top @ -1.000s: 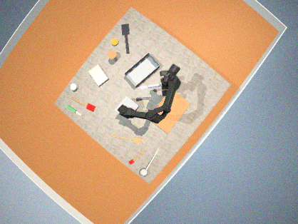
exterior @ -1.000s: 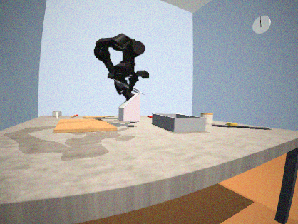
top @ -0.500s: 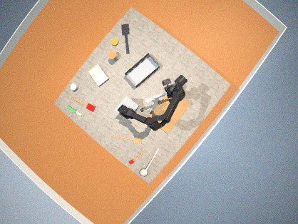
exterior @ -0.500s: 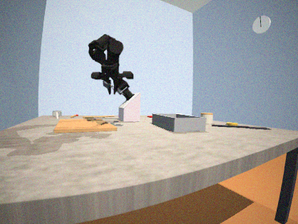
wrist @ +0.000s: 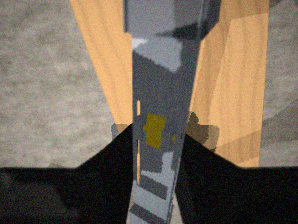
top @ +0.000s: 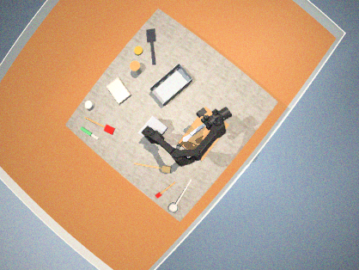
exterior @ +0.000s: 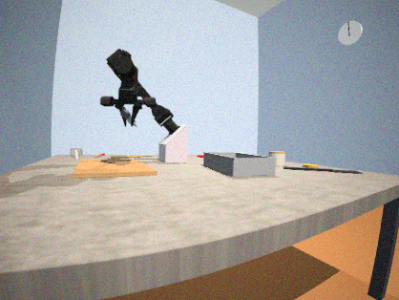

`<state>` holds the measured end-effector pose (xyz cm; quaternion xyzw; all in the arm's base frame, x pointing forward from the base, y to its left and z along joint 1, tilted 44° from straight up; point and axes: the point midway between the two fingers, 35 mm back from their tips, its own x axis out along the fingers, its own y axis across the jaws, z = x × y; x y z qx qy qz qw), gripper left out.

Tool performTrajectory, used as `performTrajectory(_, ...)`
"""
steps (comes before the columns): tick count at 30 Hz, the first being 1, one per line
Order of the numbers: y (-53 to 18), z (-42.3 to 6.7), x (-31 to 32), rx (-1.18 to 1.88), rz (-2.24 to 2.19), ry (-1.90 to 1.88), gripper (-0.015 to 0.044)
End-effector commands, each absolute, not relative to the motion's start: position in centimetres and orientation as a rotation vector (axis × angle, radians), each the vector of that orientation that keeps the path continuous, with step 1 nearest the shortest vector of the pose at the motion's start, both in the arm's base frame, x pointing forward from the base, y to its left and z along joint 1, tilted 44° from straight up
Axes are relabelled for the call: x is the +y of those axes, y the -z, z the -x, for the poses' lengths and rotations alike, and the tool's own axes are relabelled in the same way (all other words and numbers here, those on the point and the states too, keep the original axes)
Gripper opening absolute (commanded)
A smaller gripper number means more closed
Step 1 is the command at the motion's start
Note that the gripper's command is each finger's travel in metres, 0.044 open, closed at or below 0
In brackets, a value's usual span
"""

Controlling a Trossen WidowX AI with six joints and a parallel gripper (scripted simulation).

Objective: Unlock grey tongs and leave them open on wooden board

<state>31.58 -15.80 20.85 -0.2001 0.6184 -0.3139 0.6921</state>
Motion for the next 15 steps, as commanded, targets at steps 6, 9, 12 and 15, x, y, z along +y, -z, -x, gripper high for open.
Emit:
performTrajectory(6, -23.9, -28.3, -18.4, 1.443, 0.61, 0.579, -0.015)
performTrajectory(9, -24.7, -27.2, -19.1, 1.464, 0.663, 0.543, -0.015)
performTrajectory(12, -25.1, -26.7, -19.4, 1.474, 0.689, 0.525, -0.015)
performTrajectory(15, -25.1, -26.7, -19.4, 1.474, 0.689, 0.525, -0.015)
